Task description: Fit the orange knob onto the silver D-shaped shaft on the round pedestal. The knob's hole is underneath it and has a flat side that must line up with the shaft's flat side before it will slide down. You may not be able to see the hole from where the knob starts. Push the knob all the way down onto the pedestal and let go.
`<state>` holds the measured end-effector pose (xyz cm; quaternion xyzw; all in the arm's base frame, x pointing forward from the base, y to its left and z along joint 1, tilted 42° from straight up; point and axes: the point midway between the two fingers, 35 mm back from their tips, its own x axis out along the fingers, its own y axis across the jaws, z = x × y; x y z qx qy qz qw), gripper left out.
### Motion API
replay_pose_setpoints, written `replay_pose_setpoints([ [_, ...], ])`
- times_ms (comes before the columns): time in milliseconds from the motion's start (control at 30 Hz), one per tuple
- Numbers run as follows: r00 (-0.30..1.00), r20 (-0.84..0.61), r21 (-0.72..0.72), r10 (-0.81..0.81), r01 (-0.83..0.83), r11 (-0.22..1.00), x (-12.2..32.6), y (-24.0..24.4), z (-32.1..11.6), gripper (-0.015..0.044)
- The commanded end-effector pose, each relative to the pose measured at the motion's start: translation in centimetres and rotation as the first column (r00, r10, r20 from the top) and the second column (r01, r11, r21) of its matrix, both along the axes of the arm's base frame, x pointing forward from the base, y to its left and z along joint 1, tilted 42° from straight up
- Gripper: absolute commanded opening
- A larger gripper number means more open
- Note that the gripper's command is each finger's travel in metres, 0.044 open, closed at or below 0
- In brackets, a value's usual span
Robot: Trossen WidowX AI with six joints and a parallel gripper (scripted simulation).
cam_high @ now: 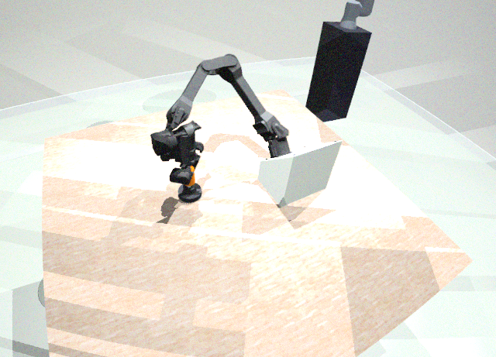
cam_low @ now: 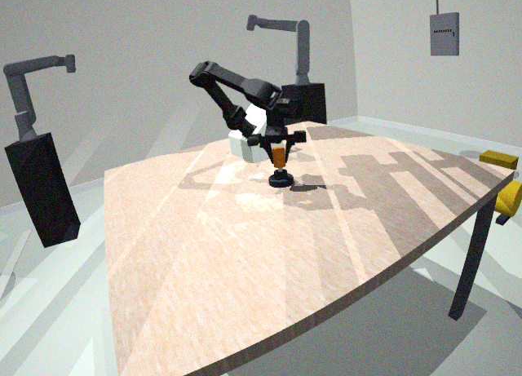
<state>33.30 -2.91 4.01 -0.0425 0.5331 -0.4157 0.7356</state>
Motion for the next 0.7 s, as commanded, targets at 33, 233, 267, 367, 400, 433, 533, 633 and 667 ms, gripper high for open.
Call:
replay_pose_setpoints([
  [33, 1.0, 0.001, -0.001, 0.002, -0.002, 1.0, 0.1, 0.17, 0.35, 0.0],
  [233, 0.992, 0.083, 0.013, -0.092, 0.091, 0.996, 0.19, 0.2, 0.38, 0.0],
  [267, 0.986, 0.111, 0.02, -0.124, 0.123, 0.992, 0.21, 0.2, 0.35, 0.0],
  [367, 0.978, 0.137, 0.028, -0.155, 0.153, 0.988, 0.19, 0.15, 0.21, 0.0],
  [400, 0.978, 0.137, 0.028, -0.155, 0.153, 0.988, 0.17, 0.12, 0.16, 0.0],
  [433, 0.978, 0.137, 0.028, -0.155, 0.153, 0.988, 0.15, 0.11, 0.13, 0.0],
  [533, 0.978, 0.136, 0.028, -0.155, 0.153, 0.988, 0.09, 0.06, 0.07, 0.0],
  [633, 0.978, 0.136, 0.027, -0.155, 0.153, 0.988, -0.01, 0.05, 0.09, 0.0],
  [667, 0.978, 0.136, 0.028, -0.155, 0.153, 0.988, -0.01, 0.06, 0.13, 0.0],
])
